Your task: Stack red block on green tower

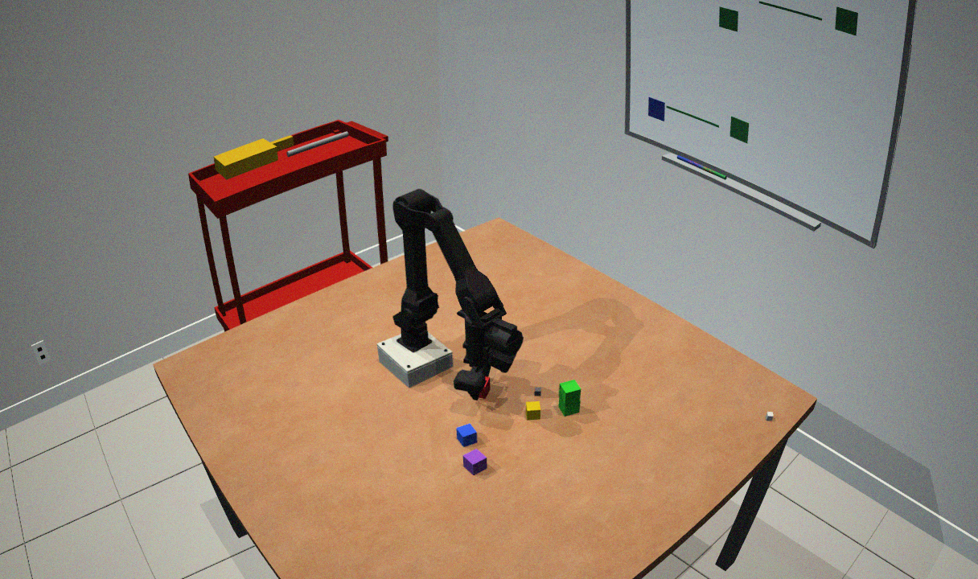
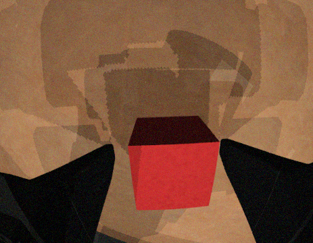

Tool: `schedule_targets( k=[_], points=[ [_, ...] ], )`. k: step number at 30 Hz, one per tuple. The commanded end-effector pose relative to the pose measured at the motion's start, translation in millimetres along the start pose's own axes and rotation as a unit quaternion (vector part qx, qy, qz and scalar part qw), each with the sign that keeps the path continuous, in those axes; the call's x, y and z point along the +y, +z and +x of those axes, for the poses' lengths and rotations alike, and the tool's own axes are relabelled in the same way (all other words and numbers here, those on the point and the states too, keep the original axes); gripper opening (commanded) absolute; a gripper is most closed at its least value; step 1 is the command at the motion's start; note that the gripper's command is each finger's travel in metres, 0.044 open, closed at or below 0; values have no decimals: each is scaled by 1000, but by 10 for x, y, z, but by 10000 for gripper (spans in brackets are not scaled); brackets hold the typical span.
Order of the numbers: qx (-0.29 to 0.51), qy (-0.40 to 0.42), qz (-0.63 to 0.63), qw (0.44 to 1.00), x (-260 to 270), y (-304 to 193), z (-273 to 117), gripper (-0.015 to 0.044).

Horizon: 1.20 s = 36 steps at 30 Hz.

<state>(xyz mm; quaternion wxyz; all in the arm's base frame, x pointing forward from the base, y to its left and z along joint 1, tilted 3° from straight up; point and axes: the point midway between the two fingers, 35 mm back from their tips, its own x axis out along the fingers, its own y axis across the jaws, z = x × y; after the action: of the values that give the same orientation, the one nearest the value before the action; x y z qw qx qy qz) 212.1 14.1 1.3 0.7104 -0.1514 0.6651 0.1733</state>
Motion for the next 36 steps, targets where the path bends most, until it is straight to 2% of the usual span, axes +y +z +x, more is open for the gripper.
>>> schedule_targets(
  k=[1, 4, 12, 16, 36],
  points=[
    [0, -2, 2, 1000, -5, 0, 0, 230],
    [0, -2, 2, 1000, -5, 0, 0, 151],
    [0, -2, 2, 1000, -5, 0, 0, 98],
    [0, -2, 2, 1000, -6, 5, -84, 0],
    [0, -2, 2, 1000, -1, 6, -1087, 0]
  ],
)
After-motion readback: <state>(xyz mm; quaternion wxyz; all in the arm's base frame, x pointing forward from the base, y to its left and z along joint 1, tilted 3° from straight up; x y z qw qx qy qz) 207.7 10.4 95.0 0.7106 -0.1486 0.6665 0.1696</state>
